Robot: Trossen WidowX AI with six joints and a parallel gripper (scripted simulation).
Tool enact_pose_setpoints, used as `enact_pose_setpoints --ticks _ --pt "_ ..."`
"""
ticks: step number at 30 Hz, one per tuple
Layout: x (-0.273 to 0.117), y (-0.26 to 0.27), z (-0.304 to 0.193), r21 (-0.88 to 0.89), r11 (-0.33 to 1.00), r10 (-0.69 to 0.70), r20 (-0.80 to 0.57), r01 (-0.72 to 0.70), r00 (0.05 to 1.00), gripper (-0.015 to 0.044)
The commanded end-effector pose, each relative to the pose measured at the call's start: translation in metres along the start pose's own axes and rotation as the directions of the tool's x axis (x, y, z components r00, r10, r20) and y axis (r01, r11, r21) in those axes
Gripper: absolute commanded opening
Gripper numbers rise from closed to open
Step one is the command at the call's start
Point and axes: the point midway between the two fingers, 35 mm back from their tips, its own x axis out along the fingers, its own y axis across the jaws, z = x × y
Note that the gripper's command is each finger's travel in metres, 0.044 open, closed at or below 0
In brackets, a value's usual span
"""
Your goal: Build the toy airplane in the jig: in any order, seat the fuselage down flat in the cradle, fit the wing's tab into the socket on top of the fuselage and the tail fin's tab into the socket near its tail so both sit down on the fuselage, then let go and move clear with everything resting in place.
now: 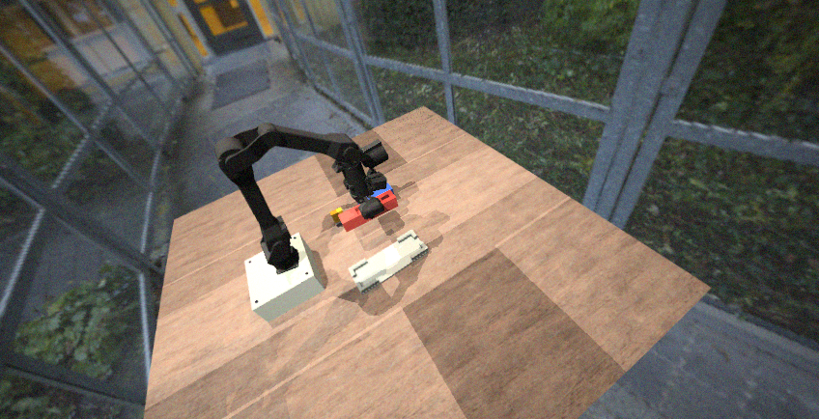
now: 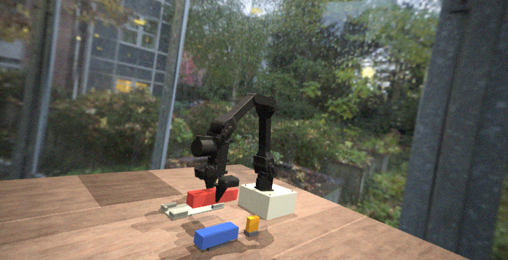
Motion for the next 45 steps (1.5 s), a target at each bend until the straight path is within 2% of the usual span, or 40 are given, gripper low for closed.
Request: enact_pose_setpoints --ticks 1,15,45 --pt "-0.014 0.0 0.003 0.007 1.0 0.003 0.017 -0.003 1.0 0.0" --pt "-0.049 -0.001 -0.005 0.011 1.0 0.0 0.013 0.0 1.0 0.0" --pt "-0.009 -0.085 -0.003 -0.016 1.0 -0.005 0.014 0.005 1.0 0.0"
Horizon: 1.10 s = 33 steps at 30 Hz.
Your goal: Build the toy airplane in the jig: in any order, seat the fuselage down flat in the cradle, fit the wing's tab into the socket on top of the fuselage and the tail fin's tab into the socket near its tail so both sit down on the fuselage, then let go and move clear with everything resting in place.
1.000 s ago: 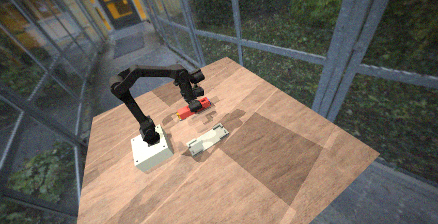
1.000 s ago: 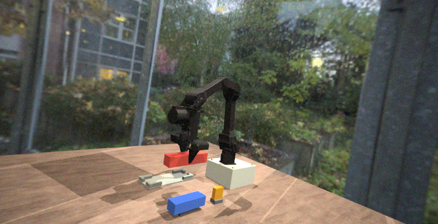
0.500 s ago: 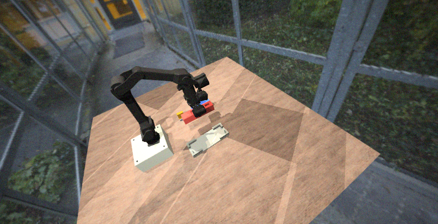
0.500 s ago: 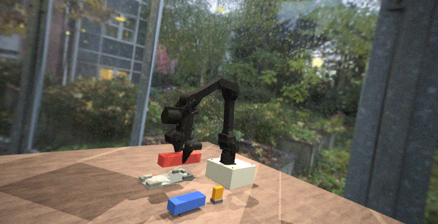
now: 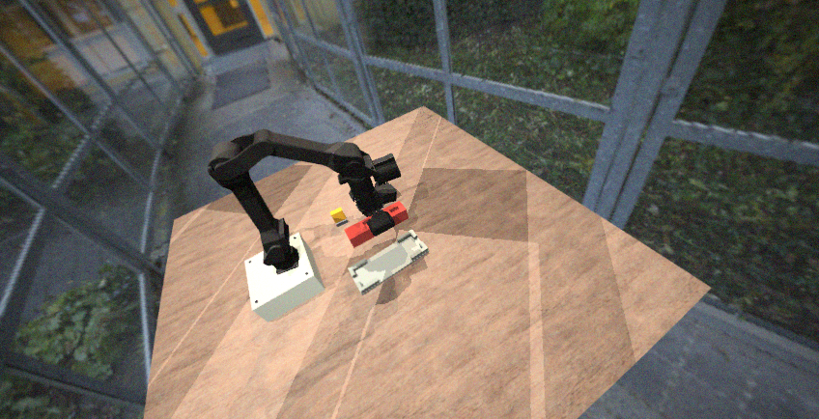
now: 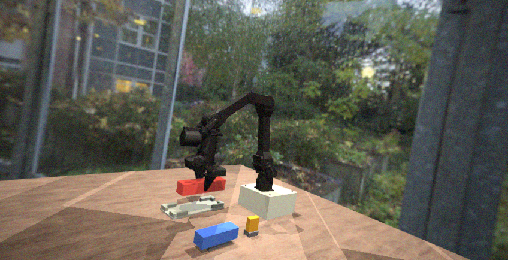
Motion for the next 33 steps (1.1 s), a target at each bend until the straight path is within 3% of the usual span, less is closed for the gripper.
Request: enact_pose_setpoints --ticks 1,23,30,33 --pt "0.004 -0.009 -0.002 -0.008 1.0 -0.003 0.001 0.003 1.0 0.0" --pt "0.031 -0.065 -0.021 -0.026 1.0 -0.009 -0.001 0.009 1.0 0.0" --pt "0.031 -0.065 -0.02 -0.026 1.0 -0.009 -0.001 0.009 1.0 0.0184" --pt "0.031 -0.065 -0.02 -0.026 1.0 -0.009 -0.001 0.009 1.0 0.0195"
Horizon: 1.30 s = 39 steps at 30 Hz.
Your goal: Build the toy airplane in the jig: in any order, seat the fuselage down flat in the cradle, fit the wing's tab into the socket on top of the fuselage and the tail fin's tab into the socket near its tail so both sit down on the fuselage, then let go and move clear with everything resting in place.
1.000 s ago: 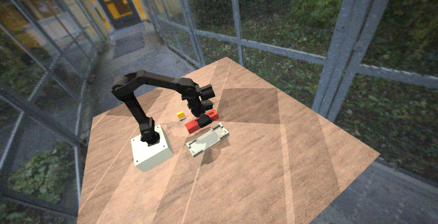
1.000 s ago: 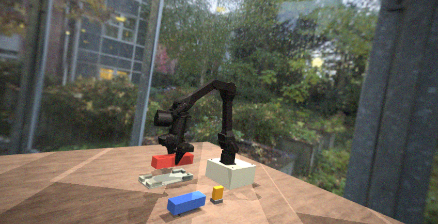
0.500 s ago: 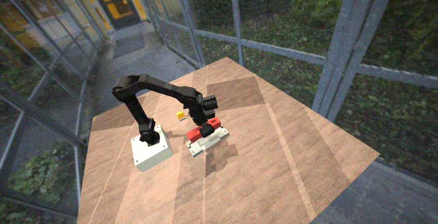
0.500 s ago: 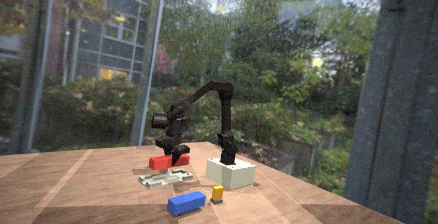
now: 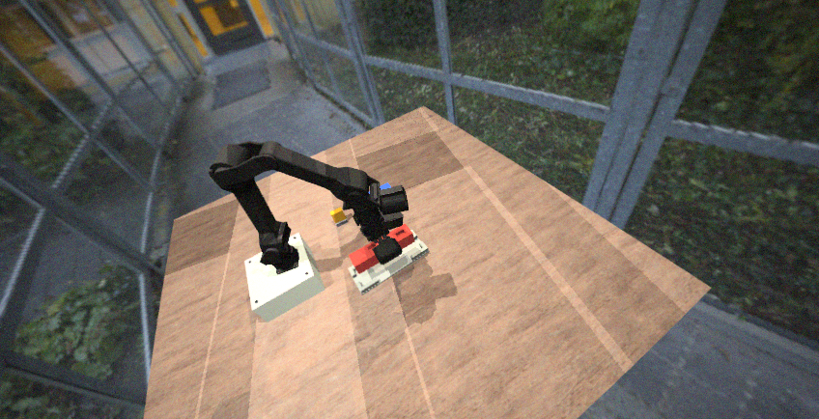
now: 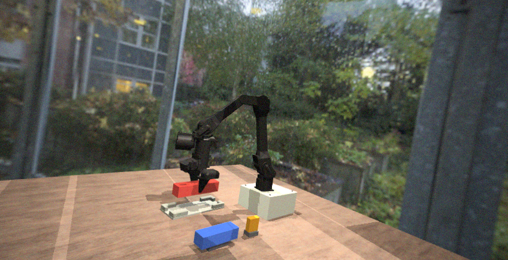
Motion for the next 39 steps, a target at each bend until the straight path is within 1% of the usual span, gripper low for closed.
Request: enact_pose_setpoints --ticks 1,8,34,39 --pt "0.0 -0.001 0.0 -0.005 1.0 -0.003 0.001 0.003 1.0 0.0195" --pt "0.001 -0.001 0.0 -0.005 1.0 -0.003 0.001 0.003 1.0 0.0195" --pt "0.04 -0.001 0.0 -0.005 1.0 -0.003 0.001 0.003 1.0 0.0195" --pt "0.039 -0.001 0.0 0.0 1.0 0.0 -0.001 0.0 1.0 0.0162"
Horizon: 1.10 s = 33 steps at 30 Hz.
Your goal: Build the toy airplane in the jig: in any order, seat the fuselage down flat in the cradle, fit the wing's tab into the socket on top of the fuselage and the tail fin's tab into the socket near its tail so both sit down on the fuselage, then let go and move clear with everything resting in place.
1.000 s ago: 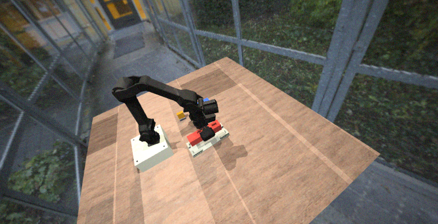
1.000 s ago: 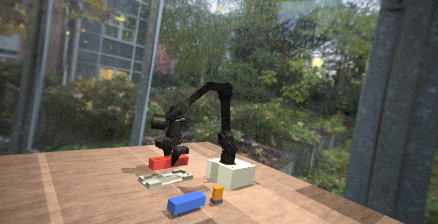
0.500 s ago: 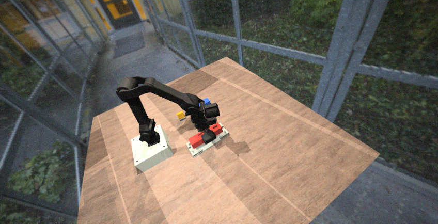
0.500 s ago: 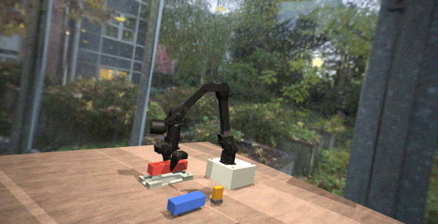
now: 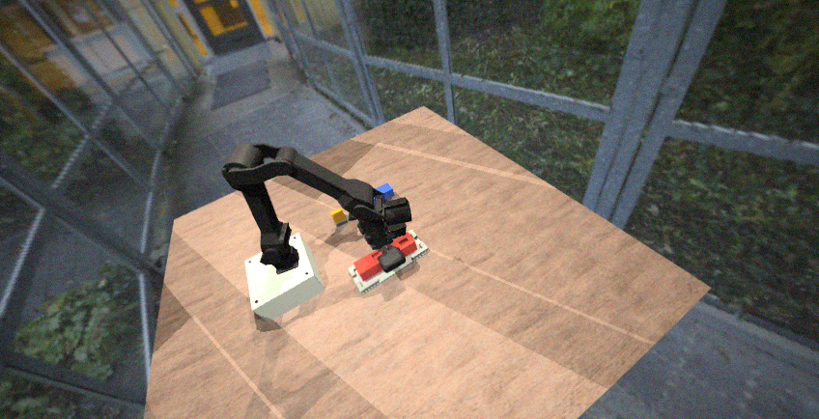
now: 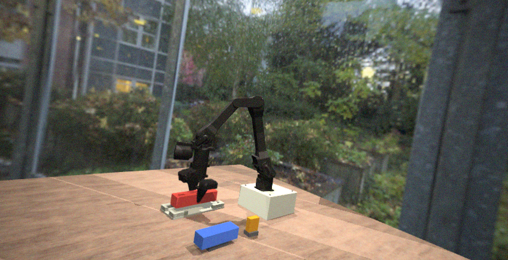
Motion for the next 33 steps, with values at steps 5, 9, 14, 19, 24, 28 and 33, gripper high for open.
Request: enact_pose_setpoints --ticks 5,9,14,19,24,28,33 --pt "0.0 0.0 0.0 0.0 1.0 0.0 0.001 0.0 1.0 0.0109" --pt "0.0 0.0 0.0 0.0 1.0 0.0 0.001 0.0 1.0 0.0004" --pt "0.0 0.0 0.0 0.0 1.0 0.0 0.001 0.0 1.0 0.0135" --pt "0.0 0.0 0.0 0.0 1.0 0.0 0.001 0.0 1.0 0.0266" --pt "0.0 0.0 0.0 0.0 1.0 0.0 0.001 0.0 1.0 0.0398" --pt "0.0 0.0 0.0 0.0 1.0 0.0 0.001 0.0 1.0 0.044" --pt "-0.011 -0.001 0.002 0.0 1.0 -0.001 0.001 0.001 1.0 0.044"
